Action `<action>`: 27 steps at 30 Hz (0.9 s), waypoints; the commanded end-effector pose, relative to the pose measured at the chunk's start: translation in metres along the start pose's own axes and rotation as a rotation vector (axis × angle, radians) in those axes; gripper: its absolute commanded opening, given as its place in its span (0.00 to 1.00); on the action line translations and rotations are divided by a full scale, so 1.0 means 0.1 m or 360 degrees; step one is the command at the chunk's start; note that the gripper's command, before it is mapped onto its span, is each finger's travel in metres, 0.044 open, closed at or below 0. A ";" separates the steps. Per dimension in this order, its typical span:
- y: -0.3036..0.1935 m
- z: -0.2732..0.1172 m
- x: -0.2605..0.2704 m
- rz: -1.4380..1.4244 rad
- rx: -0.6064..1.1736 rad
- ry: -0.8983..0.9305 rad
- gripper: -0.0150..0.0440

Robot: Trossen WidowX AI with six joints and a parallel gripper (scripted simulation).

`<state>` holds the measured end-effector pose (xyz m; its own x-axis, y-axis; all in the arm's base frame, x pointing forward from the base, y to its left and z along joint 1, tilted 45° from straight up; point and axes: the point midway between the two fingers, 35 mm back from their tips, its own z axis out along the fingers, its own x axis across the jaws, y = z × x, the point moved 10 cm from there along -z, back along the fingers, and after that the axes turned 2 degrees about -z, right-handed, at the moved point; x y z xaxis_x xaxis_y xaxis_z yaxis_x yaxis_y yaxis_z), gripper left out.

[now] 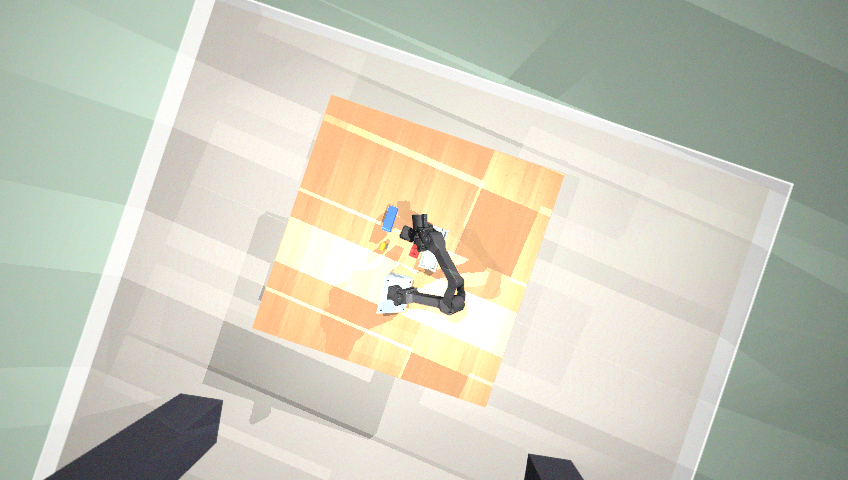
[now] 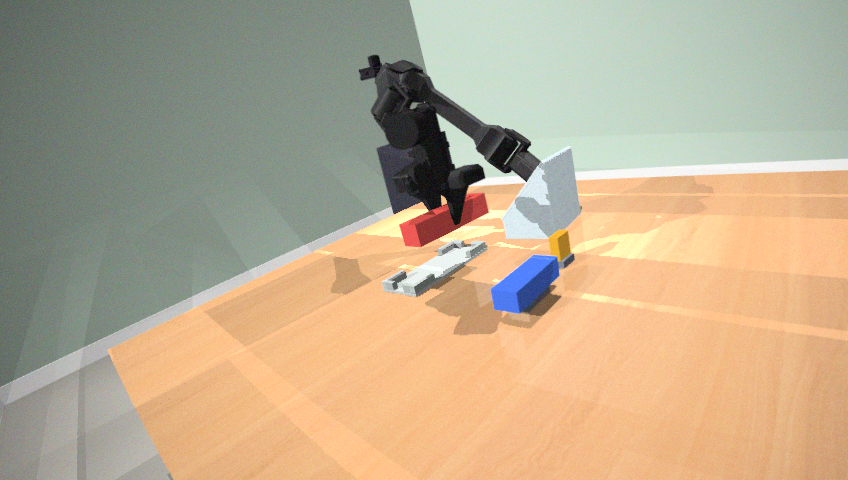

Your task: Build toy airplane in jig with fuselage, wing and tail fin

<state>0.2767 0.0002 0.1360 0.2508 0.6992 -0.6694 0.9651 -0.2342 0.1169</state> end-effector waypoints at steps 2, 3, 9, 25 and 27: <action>-0.02 0.06 -0.14 -0.0024 -0.0009 -0.0003 0.25; -0.02 0.07 -0.17 -0.0027 -0.0010 -0.0004 0.25; -0.05 0.15 -0.34 -0.0048 -0.0012 -0.0010 0.25; -0.19 0.34 -0.77 -0.0101 -0.0010 -0.0053 0.25; -0.20 0.35 -0.80 -0.0105 -0.0009 -0.0057 0.25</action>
<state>0.2386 -0.0710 0.1598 0.1939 0.6919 -0.6955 0.9779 -0.1932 0.0804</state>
